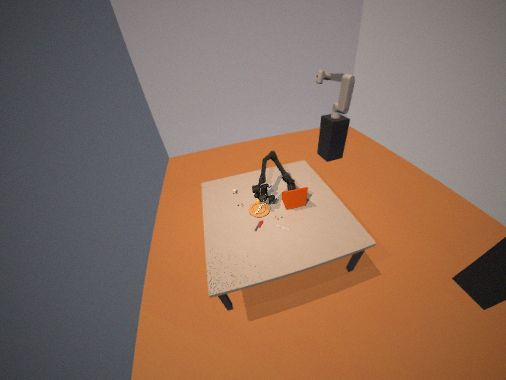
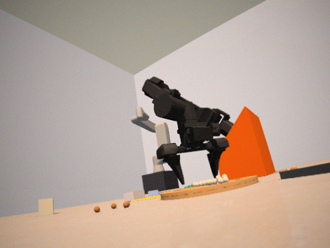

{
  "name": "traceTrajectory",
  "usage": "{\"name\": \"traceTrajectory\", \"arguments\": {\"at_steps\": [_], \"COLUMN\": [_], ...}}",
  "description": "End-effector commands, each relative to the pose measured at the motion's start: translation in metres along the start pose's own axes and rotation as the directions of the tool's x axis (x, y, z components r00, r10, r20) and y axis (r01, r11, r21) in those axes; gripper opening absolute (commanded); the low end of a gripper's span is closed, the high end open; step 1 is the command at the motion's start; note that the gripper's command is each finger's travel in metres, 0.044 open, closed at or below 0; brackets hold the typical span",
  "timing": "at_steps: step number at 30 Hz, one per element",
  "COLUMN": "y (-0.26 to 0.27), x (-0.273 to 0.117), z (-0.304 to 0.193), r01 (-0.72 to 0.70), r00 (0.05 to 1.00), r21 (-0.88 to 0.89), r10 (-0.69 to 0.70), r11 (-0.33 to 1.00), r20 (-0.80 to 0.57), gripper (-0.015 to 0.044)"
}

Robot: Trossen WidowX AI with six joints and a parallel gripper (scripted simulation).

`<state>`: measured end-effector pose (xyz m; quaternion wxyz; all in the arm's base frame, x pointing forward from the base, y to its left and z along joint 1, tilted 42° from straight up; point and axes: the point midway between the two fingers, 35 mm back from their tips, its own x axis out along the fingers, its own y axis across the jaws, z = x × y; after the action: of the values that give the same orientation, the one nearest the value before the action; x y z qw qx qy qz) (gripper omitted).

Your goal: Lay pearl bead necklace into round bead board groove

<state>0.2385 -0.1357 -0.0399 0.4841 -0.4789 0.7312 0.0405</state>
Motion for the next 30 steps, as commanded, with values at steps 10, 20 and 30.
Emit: {"name": "traceTrajectory", "arguments": {"at_steps": [10, 20, 30], "y": [-0.001, -0.007, -0.011], "x": [-0.001, -0.014, -0.025], "z": [0.0, -0.003, -0.006], "r01": [0.002, 0.002, 0.001], "r00": [1.0, 1.0, 1.0], "r21": [0.066, 0.843, 0.996], "r10": [-0.002, -0.002, -0.002], "r11": [0.998, 0.539, -0.088], "r20": [-0.002, -0.001, -0.001], "gripper": [0.0388, 0.0125, 0.012]}}
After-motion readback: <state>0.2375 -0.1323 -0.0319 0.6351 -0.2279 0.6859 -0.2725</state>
